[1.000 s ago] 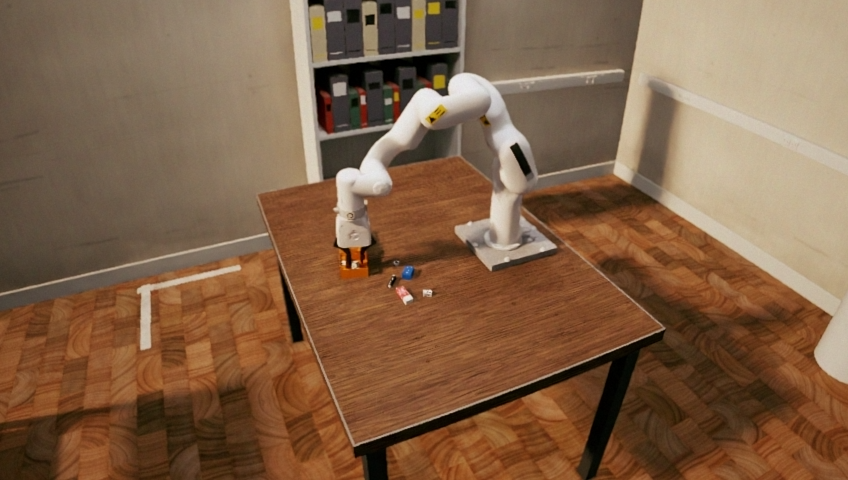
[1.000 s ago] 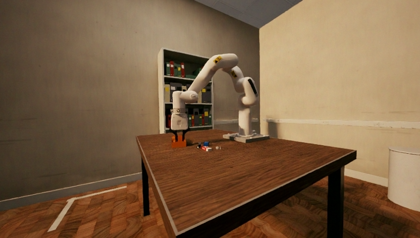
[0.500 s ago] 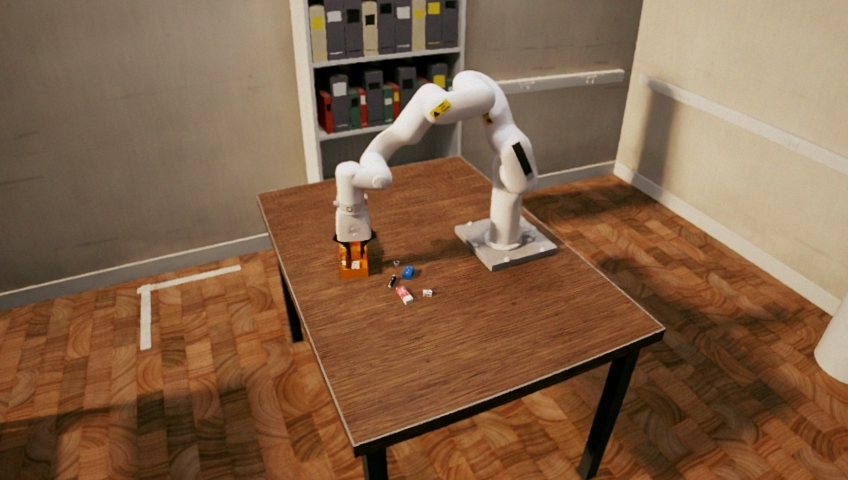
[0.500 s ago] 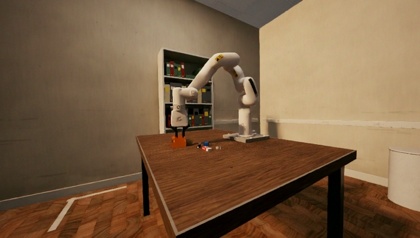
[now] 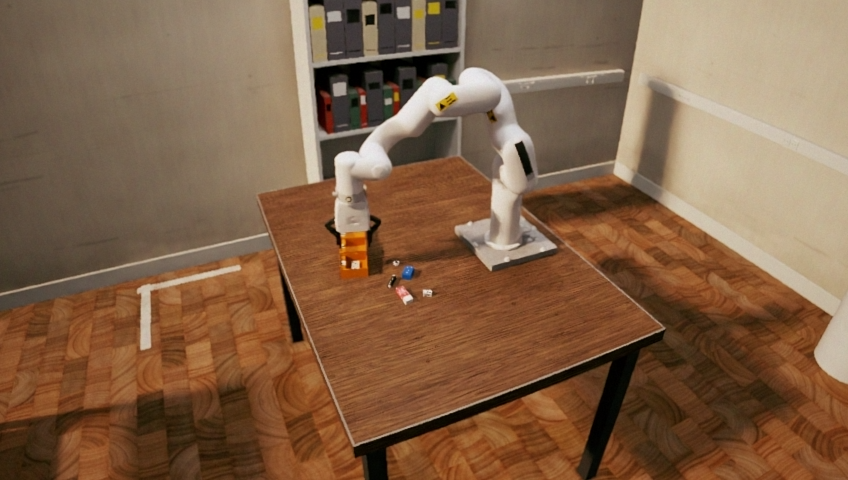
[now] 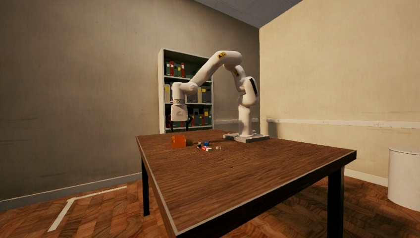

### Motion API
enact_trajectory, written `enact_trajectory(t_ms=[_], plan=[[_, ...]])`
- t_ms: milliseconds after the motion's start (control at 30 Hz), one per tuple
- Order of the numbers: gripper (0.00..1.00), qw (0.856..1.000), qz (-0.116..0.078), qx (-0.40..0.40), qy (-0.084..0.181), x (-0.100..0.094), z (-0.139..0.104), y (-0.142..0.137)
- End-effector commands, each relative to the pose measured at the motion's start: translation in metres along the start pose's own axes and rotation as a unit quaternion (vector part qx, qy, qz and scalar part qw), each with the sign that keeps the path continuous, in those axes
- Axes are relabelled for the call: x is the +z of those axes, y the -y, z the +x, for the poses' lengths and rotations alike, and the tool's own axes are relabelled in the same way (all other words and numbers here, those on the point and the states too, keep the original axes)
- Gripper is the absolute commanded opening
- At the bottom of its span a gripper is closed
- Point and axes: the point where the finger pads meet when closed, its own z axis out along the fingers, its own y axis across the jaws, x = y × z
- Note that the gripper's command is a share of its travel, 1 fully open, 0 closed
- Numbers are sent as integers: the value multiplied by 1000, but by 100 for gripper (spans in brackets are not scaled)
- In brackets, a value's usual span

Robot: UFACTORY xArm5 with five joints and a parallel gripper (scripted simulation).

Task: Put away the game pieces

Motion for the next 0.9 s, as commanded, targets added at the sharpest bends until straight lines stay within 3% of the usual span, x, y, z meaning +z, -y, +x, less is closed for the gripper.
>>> enact_trajectory(t_ms=[0,867], plan=[[100,1000,1,0,0,-17,0,1],[100,1000,2,0,0,-106,1,1]])
